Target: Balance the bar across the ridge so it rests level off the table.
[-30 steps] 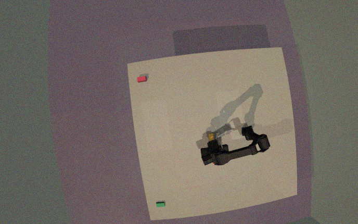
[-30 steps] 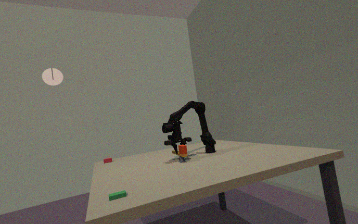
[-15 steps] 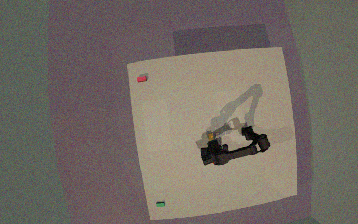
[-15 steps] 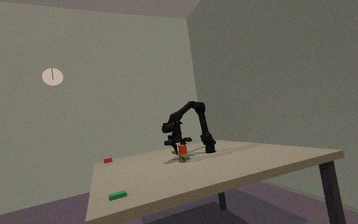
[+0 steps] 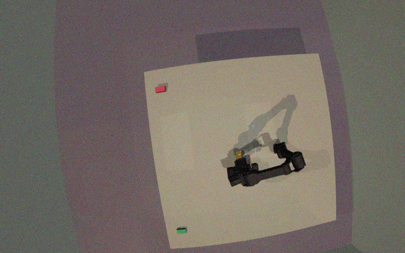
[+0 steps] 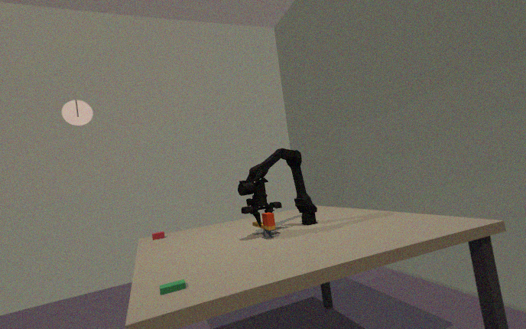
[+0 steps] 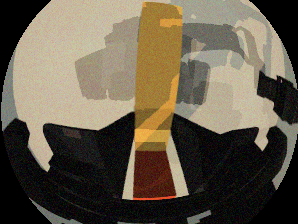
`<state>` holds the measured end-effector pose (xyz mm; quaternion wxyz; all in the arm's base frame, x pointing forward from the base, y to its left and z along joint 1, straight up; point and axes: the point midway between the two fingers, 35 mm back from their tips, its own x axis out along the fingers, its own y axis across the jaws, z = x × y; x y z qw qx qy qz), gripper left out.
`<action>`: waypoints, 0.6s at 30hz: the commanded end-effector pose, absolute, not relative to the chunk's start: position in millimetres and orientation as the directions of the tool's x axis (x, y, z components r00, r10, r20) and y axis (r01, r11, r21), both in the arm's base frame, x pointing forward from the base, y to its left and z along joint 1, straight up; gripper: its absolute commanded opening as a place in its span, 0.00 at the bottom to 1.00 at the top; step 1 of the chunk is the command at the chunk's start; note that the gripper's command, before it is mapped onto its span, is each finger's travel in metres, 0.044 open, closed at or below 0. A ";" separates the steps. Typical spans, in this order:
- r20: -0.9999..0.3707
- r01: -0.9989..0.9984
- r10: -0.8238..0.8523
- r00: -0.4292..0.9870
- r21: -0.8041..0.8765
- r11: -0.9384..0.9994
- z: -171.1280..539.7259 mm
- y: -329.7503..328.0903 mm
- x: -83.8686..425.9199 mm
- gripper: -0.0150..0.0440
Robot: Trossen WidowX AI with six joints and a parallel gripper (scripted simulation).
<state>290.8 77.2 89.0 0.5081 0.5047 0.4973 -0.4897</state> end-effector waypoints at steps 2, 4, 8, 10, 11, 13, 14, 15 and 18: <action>-1.000 1.000 0.006 0.022 0.022 0.006 88.4 77.4 290.3 0.25; -1.000 1.000 0.004 0.026 0.026 0.011 89.0 77.2 290.8 0.25; -1.000 1.000 0.004 0.026 0.026 0.011 89.0 77.2 290.8 0.25; -1.000 1.000 0.004 0.026 0.026 0.011 89.0 77.2 290.8 0.25; -1.000 1.000 0.004 0.026 0.026 0.011 89.0 77.2 290.8 0.25; -1.000 1.000 0.004 0.026 0.026 0.011 89.0 77.2 290.8 0.25; -1.000 1.000 0.004 0.026 0.026 0.011 89.0 77.2 290.8 0.25; -1.000 1.000 0.004 0.026 0.026 0.011 89.0 77.2 290.8 0.25; -1.000 1.000 0.004 0.026 0.026 0.011 89.0 77.2 290.8 0.25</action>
